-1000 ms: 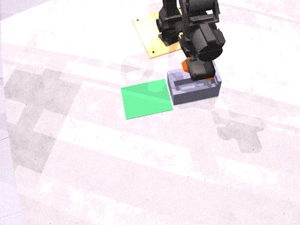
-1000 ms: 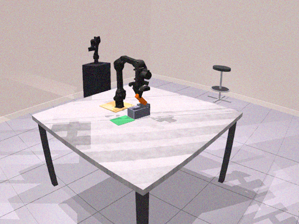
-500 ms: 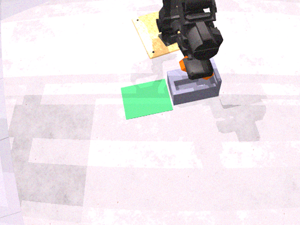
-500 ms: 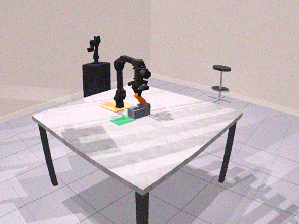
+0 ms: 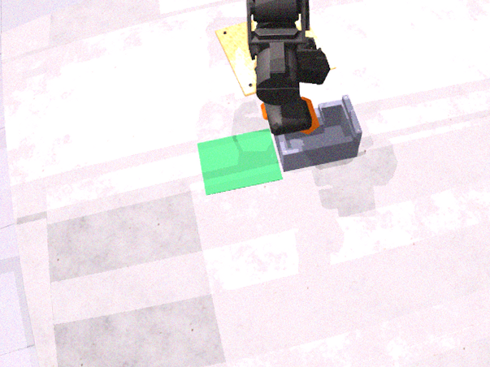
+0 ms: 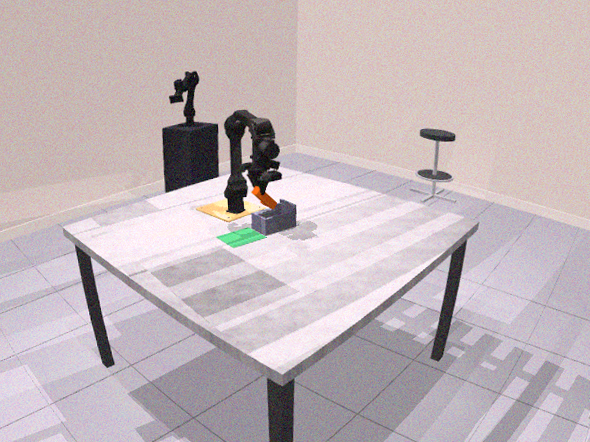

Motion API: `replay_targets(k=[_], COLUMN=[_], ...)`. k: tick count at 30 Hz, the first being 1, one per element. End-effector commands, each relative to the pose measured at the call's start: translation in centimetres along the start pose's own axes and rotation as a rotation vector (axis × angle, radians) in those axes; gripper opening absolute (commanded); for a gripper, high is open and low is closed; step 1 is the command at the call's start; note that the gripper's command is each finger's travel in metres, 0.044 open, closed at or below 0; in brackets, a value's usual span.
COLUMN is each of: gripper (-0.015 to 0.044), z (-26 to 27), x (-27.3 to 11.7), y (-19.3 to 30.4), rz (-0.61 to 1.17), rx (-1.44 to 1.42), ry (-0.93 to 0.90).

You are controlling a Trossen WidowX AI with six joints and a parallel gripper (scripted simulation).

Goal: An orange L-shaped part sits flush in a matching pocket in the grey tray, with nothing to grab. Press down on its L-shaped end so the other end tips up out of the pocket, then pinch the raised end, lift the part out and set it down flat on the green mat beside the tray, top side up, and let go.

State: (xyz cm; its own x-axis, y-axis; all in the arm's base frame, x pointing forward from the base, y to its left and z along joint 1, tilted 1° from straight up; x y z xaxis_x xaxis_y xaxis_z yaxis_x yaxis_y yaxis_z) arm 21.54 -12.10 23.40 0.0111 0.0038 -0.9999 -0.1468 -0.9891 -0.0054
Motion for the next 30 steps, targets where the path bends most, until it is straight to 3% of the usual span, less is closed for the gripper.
replay_targets(k=[1,22,30], gripper=[0.0000,0.0000,0.0000], z=[0.4,2.5,2.6], x=[0.0,0.0,0.2], y=[1.6,9.7,9.9], rz=[0.000,0.007,0.008], rx=[-0.004,-0.003,-0.003], ry=[0.001,-0.001,-0.001])
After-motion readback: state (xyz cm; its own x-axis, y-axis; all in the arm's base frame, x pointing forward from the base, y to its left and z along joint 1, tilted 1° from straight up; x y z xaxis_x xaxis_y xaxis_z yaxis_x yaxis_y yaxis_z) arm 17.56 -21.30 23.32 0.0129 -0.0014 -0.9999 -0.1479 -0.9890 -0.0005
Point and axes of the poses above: the point midway between the two fingers, 35 mm back from their tips, its own x axis out along the fingers, its own z axis across the jaws, y = z × x, the point moved 5 cm from there along -x, back along the fingers, and after that the axes turned 9 degrees about -x, right-handed, at the moved point
